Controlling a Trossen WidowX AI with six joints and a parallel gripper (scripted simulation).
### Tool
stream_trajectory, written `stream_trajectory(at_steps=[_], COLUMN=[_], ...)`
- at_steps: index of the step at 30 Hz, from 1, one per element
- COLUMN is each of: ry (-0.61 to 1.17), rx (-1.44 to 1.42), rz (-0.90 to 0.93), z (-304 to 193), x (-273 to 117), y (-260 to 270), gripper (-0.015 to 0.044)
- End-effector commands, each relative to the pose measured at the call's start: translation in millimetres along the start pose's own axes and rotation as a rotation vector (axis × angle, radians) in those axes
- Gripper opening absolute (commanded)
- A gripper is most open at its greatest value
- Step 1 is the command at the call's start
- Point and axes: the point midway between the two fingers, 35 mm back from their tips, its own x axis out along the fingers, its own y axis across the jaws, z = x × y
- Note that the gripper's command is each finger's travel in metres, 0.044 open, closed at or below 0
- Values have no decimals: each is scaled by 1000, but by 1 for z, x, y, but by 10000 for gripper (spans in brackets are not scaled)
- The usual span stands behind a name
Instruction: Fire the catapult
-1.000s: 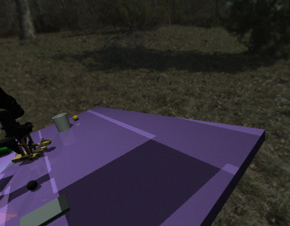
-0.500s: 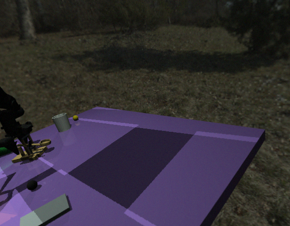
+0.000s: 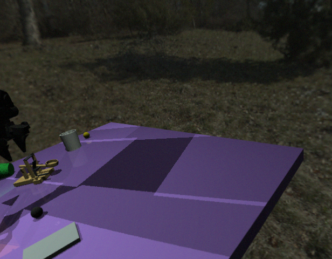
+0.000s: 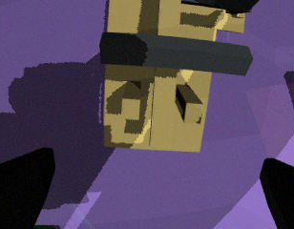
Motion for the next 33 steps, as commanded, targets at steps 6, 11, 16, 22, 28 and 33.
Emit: stream_trajectory(at_steps=[6, 11, 16, 22, 28, 33], ry=[-3, -3, -4, -4, -5, -6], rx=[-248, -422, -595, -803, -1011, -1184], rz=[-1, 0, 0, 0, 1, 1], z=[0, 0, 0, 0, -1, -1], x=[0, -1, -2, -3, -4, -5], y=[-1, -1, -1, -2, -2, -2], gripper=[440, 440, 440, 440, 440, 440])
